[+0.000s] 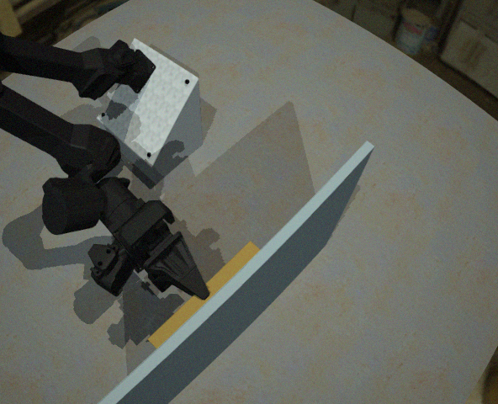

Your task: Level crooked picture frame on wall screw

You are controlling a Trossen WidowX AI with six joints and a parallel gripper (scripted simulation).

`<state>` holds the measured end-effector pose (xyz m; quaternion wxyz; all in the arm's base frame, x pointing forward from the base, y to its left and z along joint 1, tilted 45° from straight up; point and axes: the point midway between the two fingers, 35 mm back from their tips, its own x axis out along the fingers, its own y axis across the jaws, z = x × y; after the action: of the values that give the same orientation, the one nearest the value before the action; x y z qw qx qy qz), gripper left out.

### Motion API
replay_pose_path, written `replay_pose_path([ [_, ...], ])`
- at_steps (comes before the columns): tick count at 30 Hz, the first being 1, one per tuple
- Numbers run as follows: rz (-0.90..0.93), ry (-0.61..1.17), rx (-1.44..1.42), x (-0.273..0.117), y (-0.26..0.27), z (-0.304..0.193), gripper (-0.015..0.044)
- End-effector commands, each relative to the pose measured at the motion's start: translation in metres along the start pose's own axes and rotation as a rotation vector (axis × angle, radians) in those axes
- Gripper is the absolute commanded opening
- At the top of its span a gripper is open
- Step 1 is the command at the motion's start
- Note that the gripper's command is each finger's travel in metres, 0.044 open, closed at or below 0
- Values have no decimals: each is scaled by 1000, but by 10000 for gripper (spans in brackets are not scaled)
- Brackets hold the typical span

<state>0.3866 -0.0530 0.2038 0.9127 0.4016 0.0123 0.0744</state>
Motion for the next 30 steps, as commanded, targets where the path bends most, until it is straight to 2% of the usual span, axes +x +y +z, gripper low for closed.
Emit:
replay_pose_path([
  [1, -3, -1, -21, 0, 0, 0, 0],
  [10, -3, -1, -67, 0, 0, 0, 0],
  [20, 0, 0, -52, 0, 1, 0, 260],
  [25, 0, 0, -29, -9, 0, 2, 260],
  [30, -4, 2, 139, -71, -5, 5, 260],
])
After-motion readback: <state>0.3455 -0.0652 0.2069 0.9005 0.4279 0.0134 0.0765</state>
